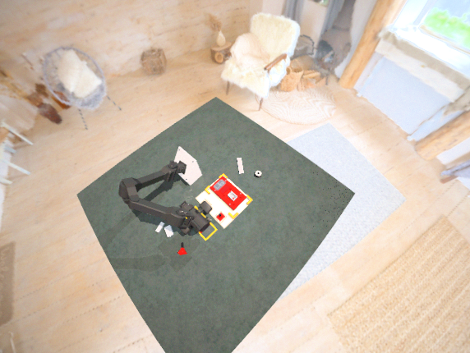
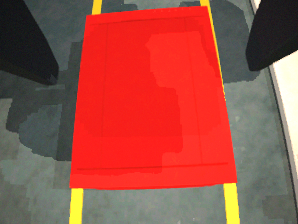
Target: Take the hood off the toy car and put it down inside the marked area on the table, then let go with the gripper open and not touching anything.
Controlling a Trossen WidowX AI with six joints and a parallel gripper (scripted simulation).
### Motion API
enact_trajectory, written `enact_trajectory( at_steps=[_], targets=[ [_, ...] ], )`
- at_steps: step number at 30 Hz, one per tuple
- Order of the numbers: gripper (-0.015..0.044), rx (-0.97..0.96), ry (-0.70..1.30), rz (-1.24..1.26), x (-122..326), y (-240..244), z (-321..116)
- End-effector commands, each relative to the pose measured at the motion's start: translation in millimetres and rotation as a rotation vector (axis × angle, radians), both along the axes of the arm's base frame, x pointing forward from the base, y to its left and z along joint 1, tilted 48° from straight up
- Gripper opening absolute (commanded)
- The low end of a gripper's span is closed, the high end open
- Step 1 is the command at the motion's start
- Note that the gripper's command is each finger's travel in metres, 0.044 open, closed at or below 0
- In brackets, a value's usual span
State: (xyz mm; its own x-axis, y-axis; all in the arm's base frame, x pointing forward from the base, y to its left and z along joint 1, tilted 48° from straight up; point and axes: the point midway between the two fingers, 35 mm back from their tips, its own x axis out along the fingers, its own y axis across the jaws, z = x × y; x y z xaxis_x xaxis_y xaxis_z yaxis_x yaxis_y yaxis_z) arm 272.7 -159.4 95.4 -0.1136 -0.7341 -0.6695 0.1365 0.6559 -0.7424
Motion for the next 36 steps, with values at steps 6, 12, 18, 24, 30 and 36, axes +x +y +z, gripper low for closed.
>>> enact_trajectory(
  at_steps=[6, 12, 18, 24, 30, 36],
  targets=[
    [0.044, -0.008, -0.009, 0.01, 5.8, 37.0, 33.8],
    [0.044, -0.008, -0.009, 0.01, 5.8, 37.0, 33.8],
    [0.044, -0.008, -0.009, 0.01, 5.8, 37.0, 33.8],
    [0.044, -0.008, -0.009, 0.01, 5.8, 37.0, 33.8],
    [0.044, -0.008, -0.009, 0.01, 5.8, 37.0, 33.8],
    [0.044, -0.008, -0.009, 0.01, 5.8, 37.0, 33.8]
  ],
)
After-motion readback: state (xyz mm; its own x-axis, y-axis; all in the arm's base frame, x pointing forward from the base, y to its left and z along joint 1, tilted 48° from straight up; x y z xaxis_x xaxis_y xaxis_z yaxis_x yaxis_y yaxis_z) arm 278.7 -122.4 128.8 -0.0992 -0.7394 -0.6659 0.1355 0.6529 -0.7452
